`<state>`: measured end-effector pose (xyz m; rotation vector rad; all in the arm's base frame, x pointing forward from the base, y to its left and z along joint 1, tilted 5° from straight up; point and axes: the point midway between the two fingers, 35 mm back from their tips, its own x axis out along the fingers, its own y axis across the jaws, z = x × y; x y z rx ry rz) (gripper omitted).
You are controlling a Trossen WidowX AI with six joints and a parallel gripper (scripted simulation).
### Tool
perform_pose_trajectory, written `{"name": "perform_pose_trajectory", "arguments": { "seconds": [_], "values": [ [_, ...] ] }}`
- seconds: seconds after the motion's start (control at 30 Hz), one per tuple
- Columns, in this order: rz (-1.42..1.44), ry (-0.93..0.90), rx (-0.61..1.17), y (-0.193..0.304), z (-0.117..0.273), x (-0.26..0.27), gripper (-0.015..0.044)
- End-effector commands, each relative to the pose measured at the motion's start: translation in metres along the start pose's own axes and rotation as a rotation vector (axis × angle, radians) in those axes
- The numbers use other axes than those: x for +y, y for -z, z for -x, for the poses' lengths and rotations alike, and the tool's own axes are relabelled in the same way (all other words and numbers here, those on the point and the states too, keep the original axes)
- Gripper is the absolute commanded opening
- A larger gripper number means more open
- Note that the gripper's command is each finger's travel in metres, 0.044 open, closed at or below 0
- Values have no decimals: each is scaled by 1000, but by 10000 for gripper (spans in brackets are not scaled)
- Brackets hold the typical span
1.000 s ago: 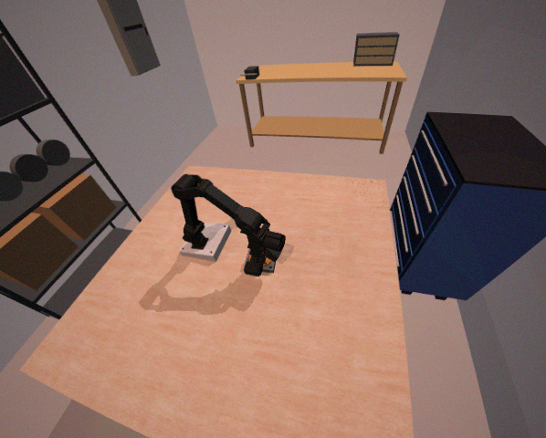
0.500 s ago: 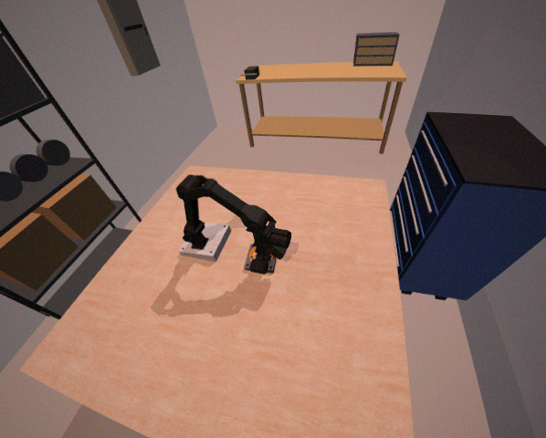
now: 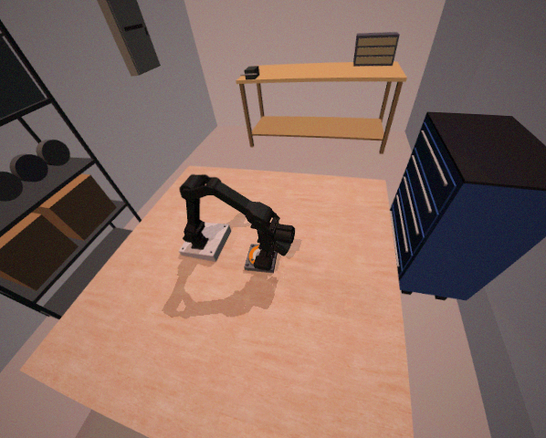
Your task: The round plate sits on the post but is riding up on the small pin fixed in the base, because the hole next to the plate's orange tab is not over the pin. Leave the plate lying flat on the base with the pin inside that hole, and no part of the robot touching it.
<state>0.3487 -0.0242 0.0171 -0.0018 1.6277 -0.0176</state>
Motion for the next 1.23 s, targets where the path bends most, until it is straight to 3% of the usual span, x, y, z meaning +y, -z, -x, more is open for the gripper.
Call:
{"name": "perform_pose_trajectory", "arguments": {
  "seconds": [0.0, 0.3, 0.6, 1.2],
  "values": [
    [1, -4, 1, -1, 0, 5, 0],
    [1, -5, 1, -3, 0, 12, 0],
    [1, -5, 1, 0, 45, 10, 0],
    [4, -1, 6, -1, 37, 10, 0]
  ]
}}
